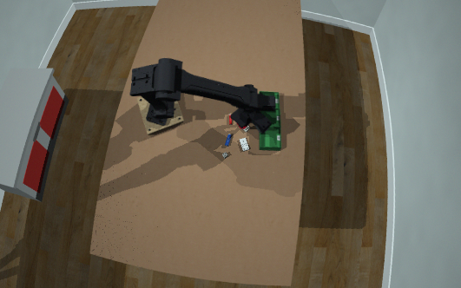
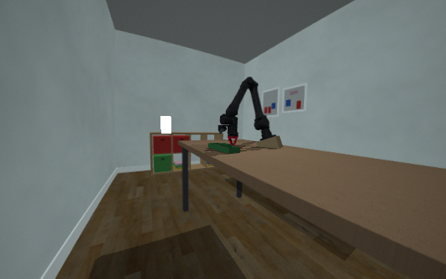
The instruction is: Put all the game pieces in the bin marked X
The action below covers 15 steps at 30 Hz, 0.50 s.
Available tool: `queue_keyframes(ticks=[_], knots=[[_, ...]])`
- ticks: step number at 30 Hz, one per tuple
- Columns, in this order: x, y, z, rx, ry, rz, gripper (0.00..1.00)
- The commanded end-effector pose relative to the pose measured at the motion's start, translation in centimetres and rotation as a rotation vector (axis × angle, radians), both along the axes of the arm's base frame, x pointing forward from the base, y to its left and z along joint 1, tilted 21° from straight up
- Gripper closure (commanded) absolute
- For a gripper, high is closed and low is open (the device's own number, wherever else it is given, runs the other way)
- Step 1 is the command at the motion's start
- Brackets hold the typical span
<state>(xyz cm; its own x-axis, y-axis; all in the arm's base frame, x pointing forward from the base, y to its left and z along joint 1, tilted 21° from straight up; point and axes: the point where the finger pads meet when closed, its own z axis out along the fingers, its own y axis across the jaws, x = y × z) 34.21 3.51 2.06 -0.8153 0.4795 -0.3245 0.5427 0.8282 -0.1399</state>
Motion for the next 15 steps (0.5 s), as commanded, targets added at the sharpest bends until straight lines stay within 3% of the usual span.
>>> queue_keyframes(ticks=[1,8,11,12,15], knots=[[1.5,-0.3,0.1,0.007,-0.025,0.006,0.61],[0.6,-0.8,-1.2,0.002,-0.009,0.005,0.61],[1.2,-0.6,-0.8,0.005,-0.02,0.005,0.61],[1.9,-0.5,0.4,0.014,-0.057,0.005,0.61],[1.6,-0.6,0.1,0.011,-0.046,0.005,0.61]])
